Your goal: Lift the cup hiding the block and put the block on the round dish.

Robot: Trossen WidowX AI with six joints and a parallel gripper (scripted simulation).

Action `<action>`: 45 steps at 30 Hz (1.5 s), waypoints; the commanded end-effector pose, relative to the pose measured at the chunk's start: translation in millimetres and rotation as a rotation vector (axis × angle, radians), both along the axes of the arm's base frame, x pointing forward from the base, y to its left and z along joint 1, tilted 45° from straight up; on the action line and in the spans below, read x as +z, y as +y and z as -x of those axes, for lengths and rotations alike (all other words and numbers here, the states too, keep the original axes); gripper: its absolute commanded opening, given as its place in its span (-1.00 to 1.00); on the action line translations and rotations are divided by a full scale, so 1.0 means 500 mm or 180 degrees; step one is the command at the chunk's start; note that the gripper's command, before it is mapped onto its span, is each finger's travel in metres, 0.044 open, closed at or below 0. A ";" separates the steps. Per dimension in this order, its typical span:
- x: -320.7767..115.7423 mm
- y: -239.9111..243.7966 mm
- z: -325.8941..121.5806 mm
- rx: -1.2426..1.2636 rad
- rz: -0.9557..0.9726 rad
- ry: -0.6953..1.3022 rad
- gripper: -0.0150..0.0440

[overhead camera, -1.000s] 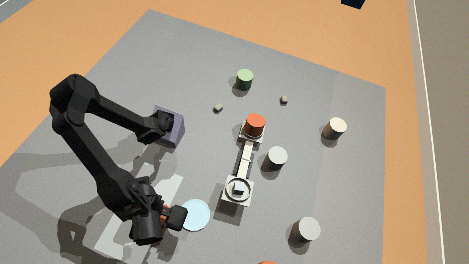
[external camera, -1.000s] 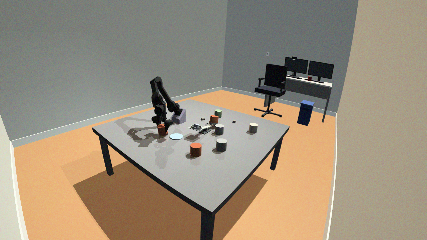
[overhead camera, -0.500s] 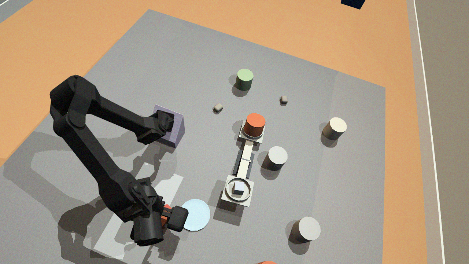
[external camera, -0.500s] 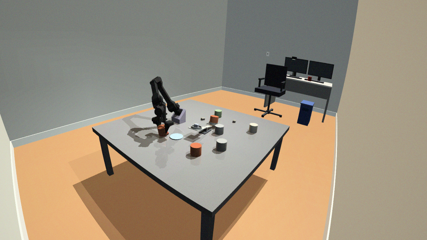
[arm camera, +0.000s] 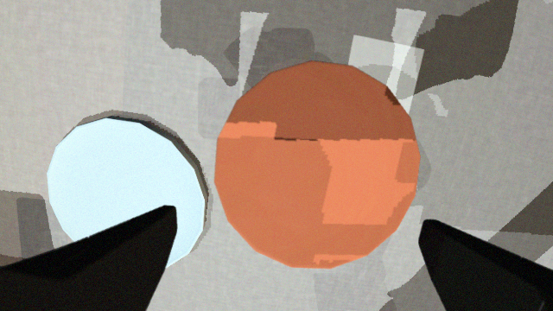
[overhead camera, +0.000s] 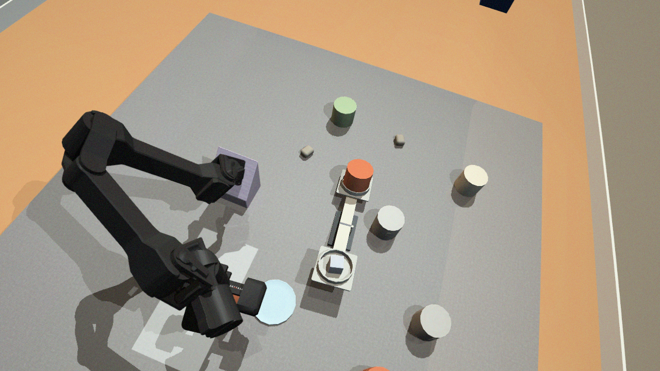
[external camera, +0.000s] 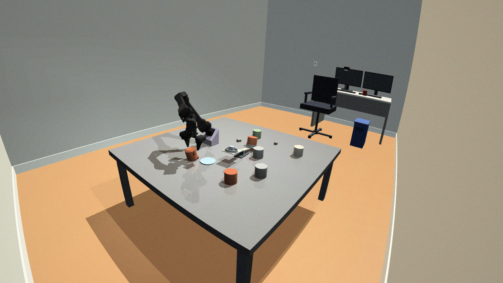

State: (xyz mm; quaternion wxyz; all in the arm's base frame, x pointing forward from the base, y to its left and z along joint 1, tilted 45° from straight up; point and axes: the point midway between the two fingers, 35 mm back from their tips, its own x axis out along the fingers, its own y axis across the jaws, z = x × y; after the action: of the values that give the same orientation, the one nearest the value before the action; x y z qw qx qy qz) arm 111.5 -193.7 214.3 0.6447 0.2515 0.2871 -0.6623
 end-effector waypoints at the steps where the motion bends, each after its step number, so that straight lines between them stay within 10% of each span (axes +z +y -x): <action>1: 0.010 0.011 0.005 -0.0034 -0.0001 0.0019 1.00; 9: 0.047 0.027 -0.051 0.0210 0.0069 -0.0306 0.39; 30: -0.115 0.249 -0.415 0.0362 -0.0098 0.0371 0.39; 45: -0.147 0.242 -0.423 0.0368 -0.0072 0.0397 0.39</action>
State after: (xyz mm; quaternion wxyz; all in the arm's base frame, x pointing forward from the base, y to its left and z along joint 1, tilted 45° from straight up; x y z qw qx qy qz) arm 325.4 -67.7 147.4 0.6618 0.2080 0.3445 -0.6325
